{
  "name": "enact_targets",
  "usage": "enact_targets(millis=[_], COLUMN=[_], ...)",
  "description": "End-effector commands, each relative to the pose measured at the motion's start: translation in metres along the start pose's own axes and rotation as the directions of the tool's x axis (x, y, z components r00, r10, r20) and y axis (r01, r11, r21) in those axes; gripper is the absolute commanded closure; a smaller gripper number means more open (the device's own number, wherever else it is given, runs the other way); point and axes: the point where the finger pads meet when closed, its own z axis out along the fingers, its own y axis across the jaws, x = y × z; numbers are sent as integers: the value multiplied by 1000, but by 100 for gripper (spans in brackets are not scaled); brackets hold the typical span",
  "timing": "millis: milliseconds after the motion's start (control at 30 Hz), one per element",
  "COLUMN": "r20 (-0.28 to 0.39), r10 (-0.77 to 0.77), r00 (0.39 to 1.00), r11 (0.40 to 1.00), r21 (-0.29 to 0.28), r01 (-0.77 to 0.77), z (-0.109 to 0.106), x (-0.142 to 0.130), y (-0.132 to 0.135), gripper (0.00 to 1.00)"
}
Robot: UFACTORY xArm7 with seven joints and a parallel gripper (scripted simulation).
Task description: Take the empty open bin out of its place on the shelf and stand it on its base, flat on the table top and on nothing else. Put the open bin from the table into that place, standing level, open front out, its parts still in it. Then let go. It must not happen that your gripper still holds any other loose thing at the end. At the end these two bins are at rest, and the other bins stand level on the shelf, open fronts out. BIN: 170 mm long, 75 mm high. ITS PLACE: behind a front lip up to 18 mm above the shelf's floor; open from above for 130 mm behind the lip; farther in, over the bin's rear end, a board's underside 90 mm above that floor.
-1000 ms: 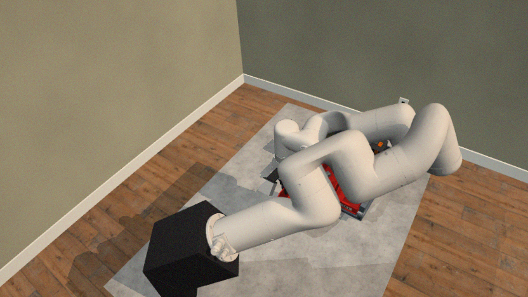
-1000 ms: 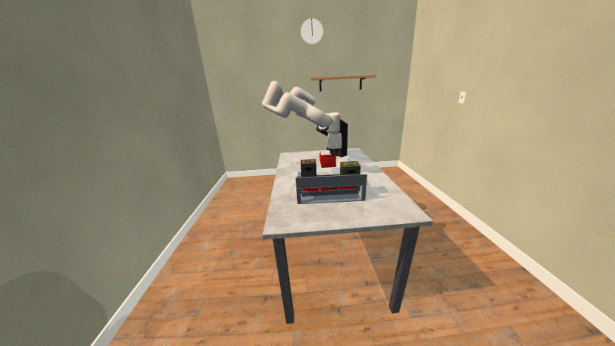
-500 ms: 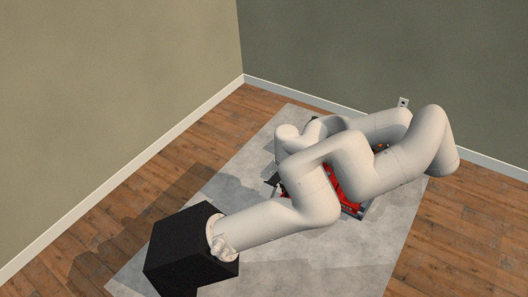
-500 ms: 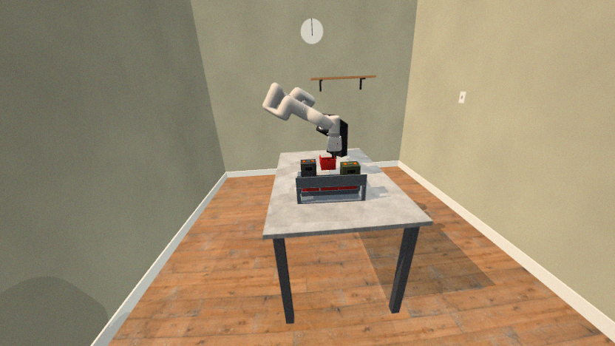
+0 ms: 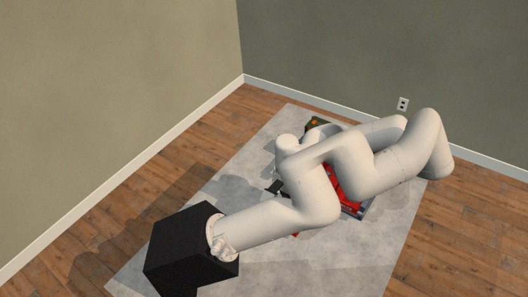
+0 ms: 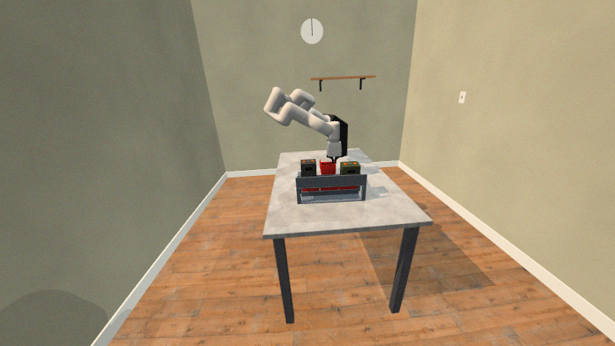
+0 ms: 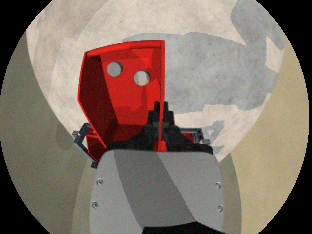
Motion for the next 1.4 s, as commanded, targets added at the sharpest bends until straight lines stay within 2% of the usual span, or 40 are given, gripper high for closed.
enact_targets(millis=[0,367,1367], r20=[3,3,3], r10=[-1,-1,-1], r00=[1000,1000,1000], r11=[1000,1000,1000], r21=[-3,-3,-3], r01=[1,1,1], z=[7,20,26], x=[-1,-1,-1], y=[1,1,2], gripper=[100,100,100])
